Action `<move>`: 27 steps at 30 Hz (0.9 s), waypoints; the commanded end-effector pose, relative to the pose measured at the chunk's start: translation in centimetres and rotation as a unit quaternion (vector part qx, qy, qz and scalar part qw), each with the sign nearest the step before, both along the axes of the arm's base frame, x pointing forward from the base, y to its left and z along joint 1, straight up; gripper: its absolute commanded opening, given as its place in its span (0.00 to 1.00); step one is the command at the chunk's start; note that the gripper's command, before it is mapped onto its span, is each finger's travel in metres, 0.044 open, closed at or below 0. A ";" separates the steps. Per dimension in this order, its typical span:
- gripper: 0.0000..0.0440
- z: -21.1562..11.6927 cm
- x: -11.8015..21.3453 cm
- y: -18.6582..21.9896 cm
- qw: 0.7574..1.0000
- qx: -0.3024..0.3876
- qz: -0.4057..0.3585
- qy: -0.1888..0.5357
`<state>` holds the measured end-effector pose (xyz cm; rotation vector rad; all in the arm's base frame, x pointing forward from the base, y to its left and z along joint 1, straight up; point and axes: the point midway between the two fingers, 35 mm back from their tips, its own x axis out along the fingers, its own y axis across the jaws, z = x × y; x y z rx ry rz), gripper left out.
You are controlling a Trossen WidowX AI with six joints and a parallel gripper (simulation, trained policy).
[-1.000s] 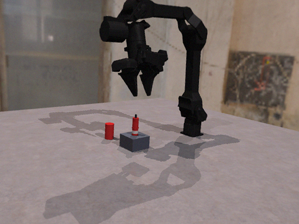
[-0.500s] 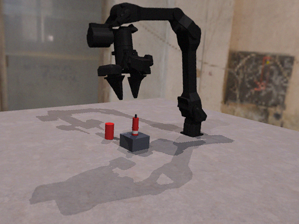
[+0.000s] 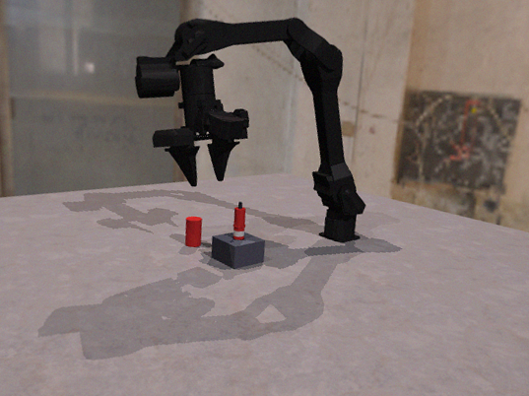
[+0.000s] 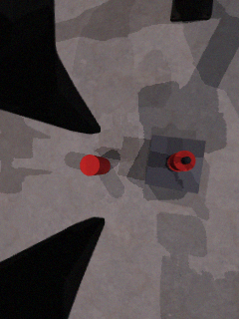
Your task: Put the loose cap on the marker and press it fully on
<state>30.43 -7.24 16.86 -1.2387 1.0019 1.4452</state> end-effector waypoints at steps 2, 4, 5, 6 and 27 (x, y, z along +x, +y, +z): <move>0.73 -1.1 0.3 -1.3 1.000 -0.008 0.001 0.011; 0.73 -1.5 0.3 -1.8 1.000 -0.011 0.002 0.014; 0.73 -1.7 0.3 -2.1 1.000 -0.012 0.002 0.016; 0.72 -1.9 0.4 -2.3 1.000 -0.014 0.002 0.018; 0.66 -8.2 0.1 -4.2 0.997 -0.016 0.045 0.060</move>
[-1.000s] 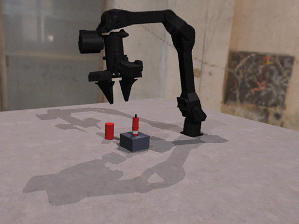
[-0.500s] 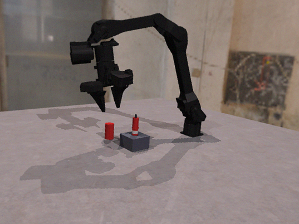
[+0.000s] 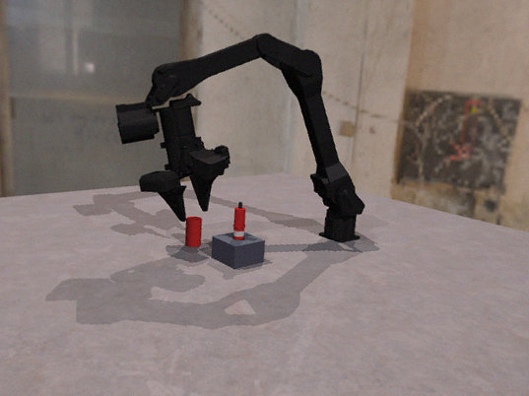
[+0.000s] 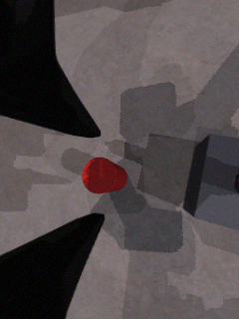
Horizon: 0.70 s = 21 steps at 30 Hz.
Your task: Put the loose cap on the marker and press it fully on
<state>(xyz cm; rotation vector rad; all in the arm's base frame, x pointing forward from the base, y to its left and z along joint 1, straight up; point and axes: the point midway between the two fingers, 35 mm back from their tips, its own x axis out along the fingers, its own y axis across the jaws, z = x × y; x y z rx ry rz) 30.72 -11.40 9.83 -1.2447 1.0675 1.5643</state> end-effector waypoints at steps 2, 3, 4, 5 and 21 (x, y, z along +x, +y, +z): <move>0.64 -1.7 -0.2 0.0 1.000 0.004 0.018 0.012; 0.64 -2.0 -0.3 0.0 1.000 0.004 0.021 0.013; 0.63 -2.3 -0.3 0.0 1.000 0.005 0.025 0.014; 0.63 -2.6 -0.3 0.1 0.999 0.005 0.030 0.015; 0.18 -2.5 -0.2 0.1 0.996 -0.019 0.084 -0.007</move>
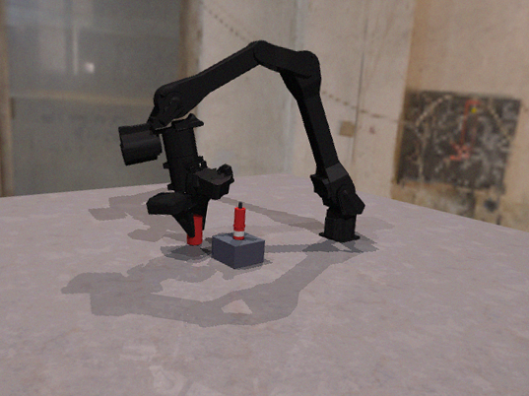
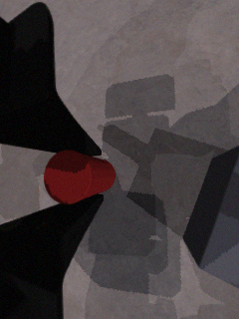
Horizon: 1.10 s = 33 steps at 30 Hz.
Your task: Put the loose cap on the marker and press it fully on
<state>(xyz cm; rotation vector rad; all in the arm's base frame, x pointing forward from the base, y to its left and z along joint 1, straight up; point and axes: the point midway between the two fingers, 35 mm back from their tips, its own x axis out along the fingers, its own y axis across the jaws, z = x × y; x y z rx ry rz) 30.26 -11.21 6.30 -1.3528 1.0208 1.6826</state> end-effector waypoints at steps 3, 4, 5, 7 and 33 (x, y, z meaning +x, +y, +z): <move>0.18 1.9 0.6 -0.1 0.999 -0.018 0.020 -0.028; 0.18 2.2 0.7 -0.1 0.999 -0.020 0.023 -0.031; 0.17 2.6 0.8 0.0 0.999 -0.023 0.026 -0.035; 0.17 3.3 1.0 0.1 0.998 -0.026 0.033 -0.043; 0.11 10.6 0.4 8.4 0.993 -0.016 0.101 -0.067</move>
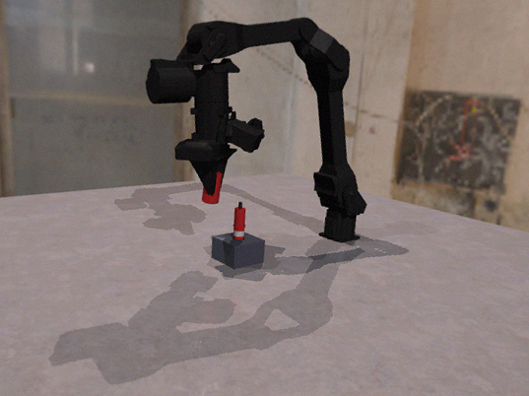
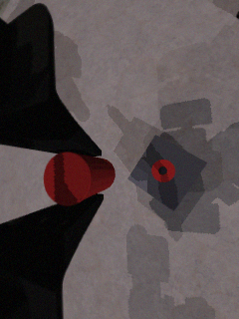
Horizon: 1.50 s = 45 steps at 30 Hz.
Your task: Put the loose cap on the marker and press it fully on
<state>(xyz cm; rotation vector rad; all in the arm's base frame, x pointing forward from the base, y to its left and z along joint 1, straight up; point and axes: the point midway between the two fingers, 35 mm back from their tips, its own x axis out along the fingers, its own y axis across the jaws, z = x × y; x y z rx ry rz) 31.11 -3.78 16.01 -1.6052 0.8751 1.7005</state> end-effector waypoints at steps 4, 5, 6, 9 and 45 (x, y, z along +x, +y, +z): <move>0.10 1.4 -1.1 2.4 1.000 0.004 0.015 0.002; 0.09 1.5 -1.3 2.7 1.000 0.004 0.018 0.004; 0.09 1.6 -1.5 3.0 1.000 0.005 0.020 0.005; 0.07 1.8 -2.0 3.7 1.000 0.005 0.027 0.010; 0.00 -3.9 -3.6 4.4 0.996 0.018 0.063 0.052</move>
